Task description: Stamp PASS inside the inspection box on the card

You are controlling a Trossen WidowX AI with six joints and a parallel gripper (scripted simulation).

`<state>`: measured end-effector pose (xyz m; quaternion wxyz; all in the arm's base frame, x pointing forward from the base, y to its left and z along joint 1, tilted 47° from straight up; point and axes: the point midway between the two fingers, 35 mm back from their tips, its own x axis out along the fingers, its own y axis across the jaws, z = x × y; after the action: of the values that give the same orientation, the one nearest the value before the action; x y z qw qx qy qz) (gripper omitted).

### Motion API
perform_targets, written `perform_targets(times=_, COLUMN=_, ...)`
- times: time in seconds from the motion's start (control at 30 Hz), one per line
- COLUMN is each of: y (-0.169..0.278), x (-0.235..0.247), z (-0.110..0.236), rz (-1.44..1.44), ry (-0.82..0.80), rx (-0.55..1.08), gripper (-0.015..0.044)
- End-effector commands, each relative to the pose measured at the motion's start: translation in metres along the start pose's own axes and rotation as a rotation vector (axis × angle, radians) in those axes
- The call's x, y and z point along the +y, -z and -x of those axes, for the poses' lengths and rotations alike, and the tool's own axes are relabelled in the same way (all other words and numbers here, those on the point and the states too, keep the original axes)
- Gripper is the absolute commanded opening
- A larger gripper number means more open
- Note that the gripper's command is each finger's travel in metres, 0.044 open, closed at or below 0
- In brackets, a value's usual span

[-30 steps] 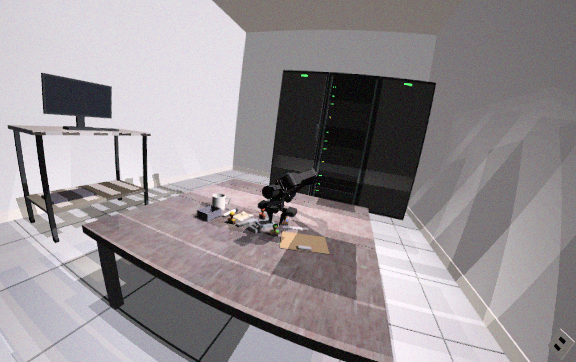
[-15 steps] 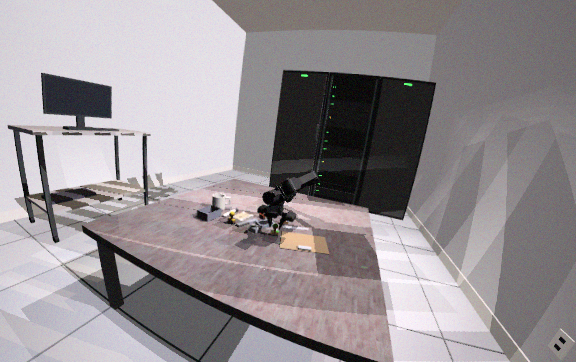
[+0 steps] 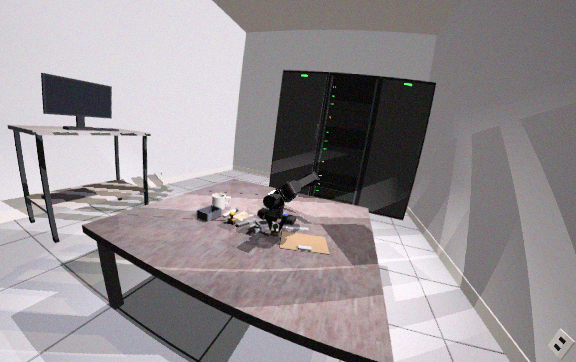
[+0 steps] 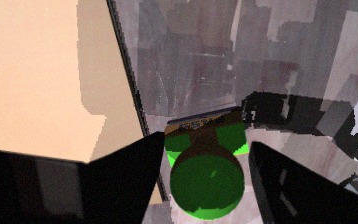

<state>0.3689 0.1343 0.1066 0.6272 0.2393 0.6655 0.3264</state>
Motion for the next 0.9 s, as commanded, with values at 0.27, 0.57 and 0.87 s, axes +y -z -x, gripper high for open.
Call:
perform_targets(times=0.27, y=0.0, x=-0.0003, z=0.0002, rz=0.001, ry=0.002, rx=0.001, gripper=0.0135)
perform_targets(times=0.57, y=0.0, x=-0.0003, z=0.0002, rz=0.001, ry=0.002, rx=0.001, gripper=0.0055)
perform_targets(times=0.87, y=-0.0004, x=-0.0004, z=0.0043, rz=0.001, ry=0.003, rx=0.001, gripper=0.0)
